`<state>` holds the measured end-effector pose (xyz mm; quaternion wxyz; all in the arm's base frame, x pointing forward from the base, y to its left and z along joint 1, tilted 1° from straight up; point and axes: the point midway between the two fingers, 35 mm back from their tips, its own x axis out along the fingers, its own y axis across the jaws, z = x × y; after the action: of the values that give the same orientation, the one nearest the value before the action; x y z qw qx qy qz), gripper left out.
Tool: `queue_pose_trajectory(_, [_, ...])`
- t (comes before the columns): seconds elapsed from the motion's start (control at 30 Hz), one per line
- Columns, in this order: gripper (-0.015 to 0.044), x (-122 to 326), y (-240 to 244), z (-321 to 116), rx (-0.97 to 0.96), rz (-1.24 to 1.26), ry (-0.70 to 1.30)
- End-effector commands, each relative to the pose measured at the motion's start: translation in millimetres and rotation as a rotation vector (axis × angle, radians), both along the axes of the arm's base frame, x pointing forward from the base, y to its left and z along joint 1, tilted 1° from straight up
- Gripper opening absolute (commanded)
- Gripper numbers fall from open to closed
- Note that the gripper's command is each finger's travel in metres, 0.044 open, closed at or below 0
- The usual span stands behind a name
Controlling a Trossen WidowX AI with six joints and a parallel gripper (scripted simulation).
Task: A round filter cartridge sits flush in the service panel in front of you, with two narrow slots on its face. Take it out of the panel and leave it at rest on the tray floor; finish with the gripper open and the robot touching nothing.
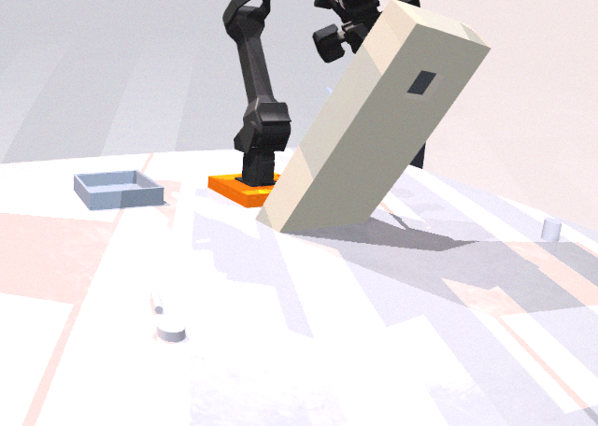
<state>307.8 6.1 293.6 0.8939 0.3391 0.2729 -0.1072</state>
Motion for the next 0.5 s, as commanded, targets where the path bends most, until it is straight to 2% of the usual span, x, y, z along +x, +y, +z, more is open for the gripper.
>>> queue_pose_trajectory(0.0, [0.0107, 2.4, 0.4, -0.9, 0.002, 0.001, 0.000])
queue_pose_trajectory(0.47, [0.0107, 4.2, 0.2, -2.8, 0.002, 0.001, 0.000])
